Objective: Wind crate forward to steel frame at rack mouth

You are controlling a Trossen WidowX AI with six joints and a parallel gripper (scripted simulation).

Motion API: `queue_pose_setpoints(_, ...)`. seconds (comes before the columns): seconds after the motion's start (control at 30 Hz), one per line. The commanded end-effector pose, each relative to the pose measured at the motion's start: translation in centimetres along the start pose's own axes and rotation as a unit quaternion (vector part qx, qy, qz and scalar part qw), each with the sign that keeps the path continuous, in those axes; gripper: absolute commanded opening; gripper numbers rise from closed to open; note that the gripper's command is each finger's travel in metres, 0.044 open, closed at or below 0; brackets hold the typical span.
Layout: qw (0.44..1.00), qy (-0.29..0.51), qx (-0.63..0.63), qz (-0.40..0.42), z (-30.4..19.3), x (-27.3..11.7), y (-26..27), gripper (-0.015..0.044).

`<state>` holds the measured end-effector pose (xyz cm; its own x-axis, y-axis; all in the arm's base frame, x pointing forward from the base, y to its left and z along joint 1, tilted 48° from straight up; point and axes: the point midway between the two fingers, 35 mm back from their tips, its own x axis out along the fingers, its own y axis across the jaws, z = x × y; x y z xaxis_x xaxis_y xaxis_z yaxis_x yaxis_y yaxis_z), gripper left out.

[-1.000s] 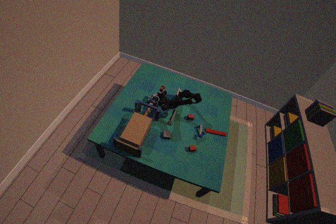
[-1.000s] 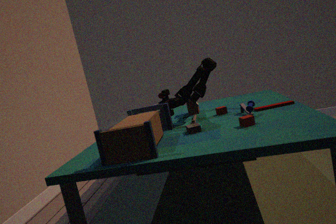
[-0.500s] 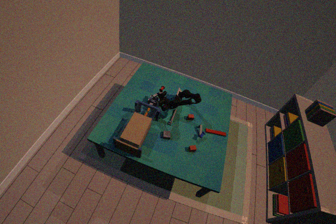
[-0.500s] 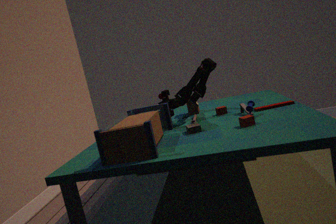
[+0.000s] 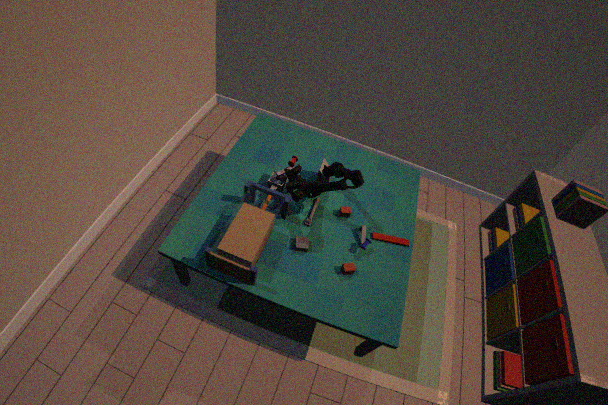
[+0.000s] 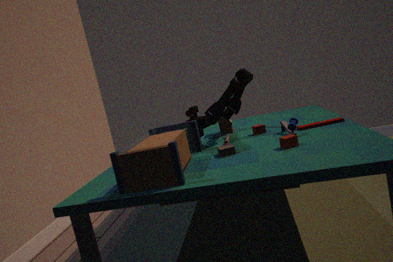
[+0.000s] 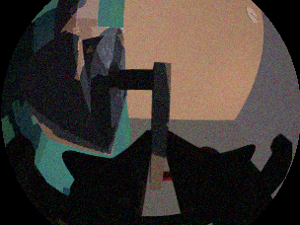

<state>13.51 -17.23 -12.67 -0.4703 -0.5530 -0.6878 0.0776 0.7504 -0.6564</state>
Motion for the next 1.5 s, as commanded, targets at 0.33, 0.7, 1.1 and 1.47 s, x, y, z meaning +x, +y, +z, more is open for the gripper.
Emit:
queue_pose_setpoints(0.33, 1.000, 0.000, 0.000, 0.000, 0.01, 0.01, 0.34, 0.0026)
queue_pose_setpoints(0.7, 1.000, 0.000, 0.000, 0.000, 0.01, 0.01, 0.34, 0.0240)
queue_pose_setpoints(1.1, 1.000, 0.000, 0.000, 0.000, 0.01, 0.01, 0.34, 0.0240)
queue_pose_setpoints(1.47, 1.000, 0.000, 0.000, 0.000, 0.01, 0.01, 0.34, 0.0240)
